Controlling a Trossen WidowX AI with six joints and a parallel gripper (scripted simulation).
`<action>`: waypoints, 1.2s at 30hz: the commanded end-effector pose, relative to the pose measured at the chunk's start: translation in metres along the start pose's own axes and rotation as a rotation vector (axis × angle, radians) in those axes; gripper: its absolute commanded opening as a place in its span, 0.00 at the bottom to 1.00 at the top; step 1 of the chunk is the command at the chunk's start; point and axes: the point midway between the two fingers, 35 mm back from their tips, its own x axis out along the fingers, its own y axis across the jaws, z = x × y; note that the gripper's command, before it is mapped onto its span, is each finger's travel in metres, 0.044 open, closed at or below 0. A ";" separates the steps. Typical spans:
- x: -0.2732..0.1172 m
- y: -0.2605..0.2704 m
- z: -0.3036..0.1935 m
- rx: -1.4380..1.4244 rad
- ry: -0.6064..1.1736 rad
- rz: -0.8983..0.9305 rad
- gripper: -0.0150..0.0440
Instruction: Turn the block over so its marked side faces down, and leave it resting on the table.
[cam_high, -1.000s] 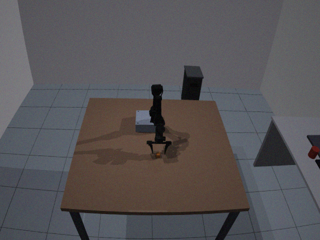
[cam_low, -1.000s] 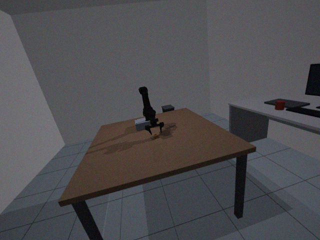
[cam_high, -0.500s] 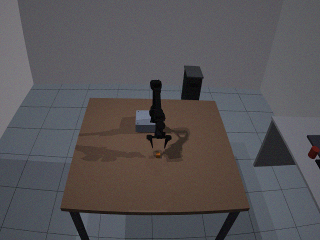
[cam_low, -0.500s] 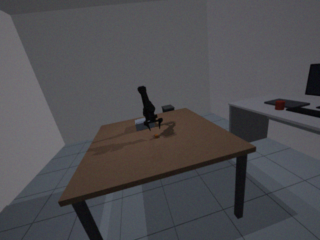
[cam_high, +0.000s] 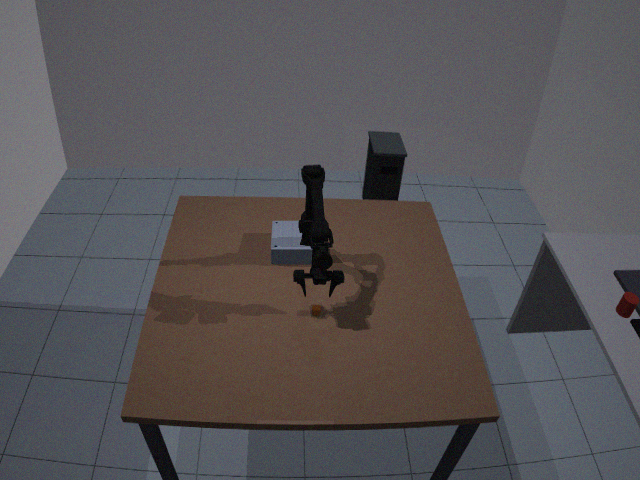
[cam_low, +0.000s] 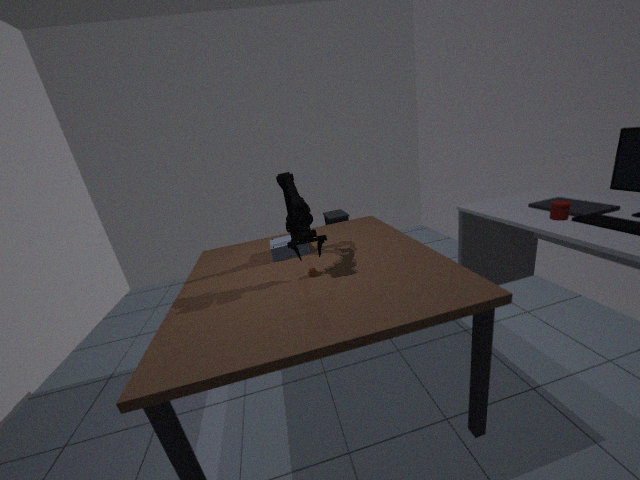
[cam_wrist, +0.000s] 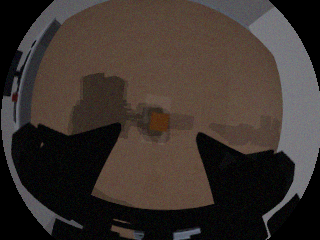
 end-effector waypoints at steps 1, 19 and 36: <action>-0.003 -0.001 0.014 0.003 0.201 0.007 1.00; 0.015 0.000 0.014 0.010 0.317 0.012 1.00; 0.042 -0.001 0.004 0.010 0.317 0.012 1.00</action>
